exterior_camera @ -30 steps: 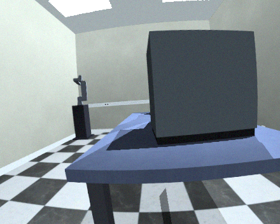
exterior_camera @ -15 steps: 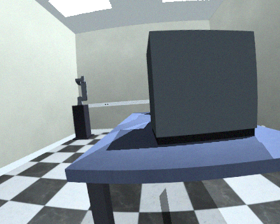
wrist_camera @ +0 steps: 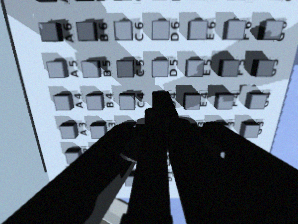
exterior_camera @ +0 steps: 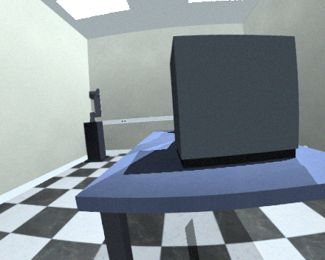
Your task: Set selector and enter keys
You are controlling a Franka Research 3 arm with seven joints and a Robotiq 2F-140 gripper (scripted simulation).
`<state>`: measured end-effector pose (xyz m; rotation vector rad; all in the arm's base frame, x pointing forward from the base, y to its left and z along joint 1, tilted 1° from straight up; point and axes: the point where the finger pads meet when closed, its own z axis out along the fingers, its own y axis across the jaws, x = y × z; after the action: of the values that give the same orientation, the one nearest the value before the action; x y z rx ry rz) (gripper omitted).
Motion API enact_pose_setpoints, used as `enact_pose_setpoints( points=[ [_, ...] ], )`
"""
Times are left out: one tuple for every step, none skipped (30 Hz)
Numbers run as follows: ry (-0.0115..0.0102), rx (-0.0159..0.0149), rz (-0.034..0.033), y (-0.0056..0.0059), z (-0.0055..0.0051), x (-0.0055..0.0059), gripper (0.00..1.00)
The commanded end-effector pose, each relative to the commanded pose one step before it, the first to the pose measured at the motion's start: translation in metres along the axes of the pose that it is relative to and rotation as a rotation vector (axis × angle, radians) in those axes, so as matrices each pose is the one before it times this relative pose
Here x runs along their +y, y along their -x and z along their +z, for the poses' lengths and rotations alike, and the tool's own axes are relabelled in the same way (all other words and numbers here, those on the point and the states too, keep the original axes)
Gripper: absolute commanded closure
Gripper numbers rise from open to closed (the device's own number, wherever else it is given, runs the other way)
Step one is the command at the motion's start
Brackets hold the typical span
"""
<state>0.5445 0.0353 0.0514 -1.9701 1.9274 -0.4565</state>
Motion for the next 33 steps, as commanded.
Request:
enact_pose_setpoints(
  points=[
    [-0.00026,0.00014,0.00796,-0.00029,0.00151,-0.00039,0.9],
    [-0.00004,-0.00005,0.00004,0.00003,0.00039,-0.00002,0.9],
    [-0.00003,-0.00004,0.00003,0.00002,0.00038,-0.00002,0.9],
    [-0.00002,-0.00003,0.00002,0.00001,0.00037,-0.00001,0.9],
    [-0.00001,-0.00001,0.00001,0.00001,0.00036,-0.00001,0.9],
    [0.0,0.0,0.0,0.0,0.00034,0.0,0.9],
    [0.0,0.0,0.0,0.0,0.00032,0.0,0.9],
    [0.00001,0.00001,-0.00001,-0.00001,0.0003,0.00001,0.9],
    [0.0,0.0,0.0,0.0,0.0,0.0,0.9],
    [0.0,0.0,0.0,0.0,0.0,0.0,0.9],
    [0.00001,0.00002,-0.00001,-0.00001,0.00028,0.00001,0.9],
    [0.00002,0.00002,-0.00002,-0.00001,0.00026,0.00001,0.9],
    [0.00002,0.00002,-0.00002,-0.00001,0.00023,0.00001,0.9],
    [0.00002,0.00002,-0.00002,-0.00001,0.0002,0.00001,0.9],
    [0.00002,0.00002,-0.00002,-0.00001,0.00018,0.00001,0.9],
    [0.00002,0.00002,-0.00002,-0.00001,0.00015,0.00001,0.9],
    [0.00002,0.00002,-0.00001,-0.00001,0.00012,0.00001,0.9],
    [0.00001,0.00002,-0.00001,-0.00001,0.0001,0.00001,0.9],
    [0.00001,0.00001,-0.00001,-0.00001,0.00007,0.00001,0.9],
    [0.00001,0.00001,-0.00001,-0.00001,0.00005,0.0,0.9],
    [0.0,0.00001,0.0,0.0,0.00003,0.0,0.9],
    [0.0,0.0,0.0,0.0,0.00002,0.0,0.9],
    [0.0,0.0,0.0,0.0,0.00001,0.0,0.9],
    [0.0,0.0,0.0,0.0,0.0,0.0,0.9],
    [0.0,0.0,0.0,0.0,0.0,0.0,0.9],
    [0.0,0.0,0.0,0.0,0.0,0.0,0.9],
    [0.0,0.0,0.0,0.0,0.0,0.0,0.9],
    [0.0,0.0,0.0,0.0,0.0,0.0,0.9],
    [0.0,0.0,0.0,0.0,0.0,0.0,0.9],
    [0.0,0.0,0.0,0.0,0.0,0.0,0.9],
    [0.0,0.0,0.0,0.0,0.0,0.0,0.9],
    [0.0,0.0,0.0,0.0,0.0,0.0,0.9],
    [0.0,0.0,0.0,0.0,0.0,0.0,0.9]
  ],
)
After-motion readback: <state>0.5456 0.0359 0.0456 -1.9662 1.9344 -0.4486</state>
